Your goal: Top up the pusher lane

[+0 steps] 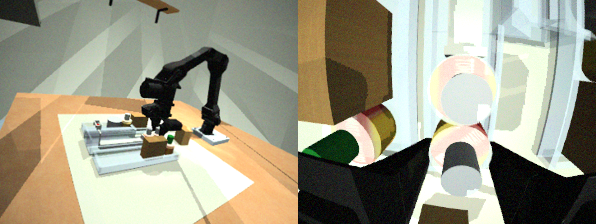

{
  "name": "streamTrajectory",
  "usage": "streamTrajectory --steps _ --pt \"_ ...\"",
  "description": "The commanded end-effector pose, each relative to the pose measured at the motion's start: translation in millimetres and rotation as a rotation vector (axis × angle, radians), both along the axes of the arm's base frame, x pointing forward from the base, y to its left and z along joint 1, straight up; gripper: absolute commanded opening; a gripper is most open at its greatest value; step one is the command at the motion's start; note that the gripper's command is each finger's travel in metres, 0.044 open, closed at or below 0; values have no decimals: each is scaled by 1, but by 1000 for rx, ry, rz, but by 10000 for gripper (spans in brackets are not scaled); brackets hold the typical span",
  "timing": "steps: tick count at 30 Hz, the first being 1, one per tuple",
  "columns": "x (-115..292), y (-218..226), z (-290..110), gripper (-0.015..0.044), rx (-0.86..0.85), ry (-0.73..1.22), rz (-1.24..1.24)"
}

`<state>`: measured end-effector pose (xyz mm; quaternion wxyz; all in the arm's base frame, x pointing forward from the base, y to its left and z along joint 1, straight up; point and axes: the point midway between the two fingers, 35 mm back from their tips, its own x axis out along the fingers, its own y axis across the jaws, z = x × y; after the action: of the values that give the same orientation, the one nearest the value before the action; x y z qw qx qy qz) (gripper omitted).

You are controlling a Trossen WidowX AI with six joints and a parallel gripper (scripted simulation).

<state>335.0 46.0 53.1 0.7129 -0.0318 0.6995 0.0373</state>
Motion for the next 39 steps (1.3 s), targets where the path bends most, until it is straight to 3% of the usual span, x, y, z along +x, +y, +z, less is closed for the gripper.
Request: streamTrajectory --steps 1,39 --pt "1 1 0 0 3 -9 2" --pt "-6 -1 0 0 3 -8 2"
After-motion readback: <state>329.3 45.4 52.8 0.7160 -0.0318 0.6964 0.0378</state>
